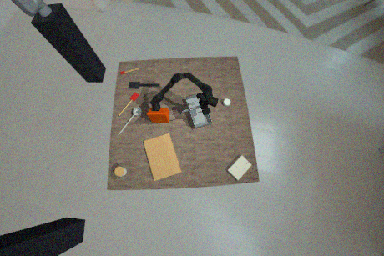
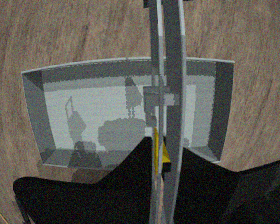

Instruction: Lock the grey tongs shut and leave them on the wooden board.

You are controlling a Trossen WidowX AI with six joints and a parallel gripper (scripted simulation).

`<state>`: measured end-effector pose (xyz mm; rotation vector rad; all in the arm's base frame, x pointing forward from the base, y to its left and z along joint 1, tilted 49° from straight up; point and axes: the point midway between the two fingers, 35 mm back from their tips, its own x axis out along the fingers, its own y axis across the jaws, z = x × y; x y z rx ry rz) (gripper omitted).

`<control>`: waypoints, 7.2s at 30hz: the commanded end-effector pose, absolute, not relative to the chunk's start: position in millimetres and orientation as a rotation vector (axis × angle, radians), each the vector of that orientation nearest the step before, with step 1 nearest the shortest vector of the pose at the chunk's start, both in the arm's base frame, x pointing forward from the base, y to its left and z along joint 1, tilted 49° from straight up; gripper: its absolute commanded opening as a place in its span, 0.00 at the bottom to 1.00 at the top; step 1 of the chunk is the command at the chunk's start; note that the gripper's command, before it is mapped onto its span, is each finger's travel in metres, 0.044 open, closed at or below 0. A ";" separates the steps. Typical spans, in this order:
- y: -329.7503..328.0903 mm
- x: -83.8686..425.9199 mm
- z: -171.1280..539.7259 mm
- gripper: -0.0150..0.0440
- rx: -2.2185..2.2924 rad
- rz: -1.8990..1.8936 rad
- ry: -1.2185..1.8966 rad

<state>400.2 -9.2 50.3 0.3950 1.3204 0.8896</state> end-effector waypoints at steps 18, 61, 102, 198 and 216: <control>-115.9 368.7 -49.9 0.00 0.023 1.118 1.104; -200.0 283.0 -144.6 0.00 0.063 1.101 1.123; -242.8 207.8 -172.1 0.00 1.262 -0.058 1.729; -266.4 45.7 -217.3 0.00 2.255 -3.648 -0.291; -262.8 39.7 -245.8 0.00 2.728 -3.270 -0.686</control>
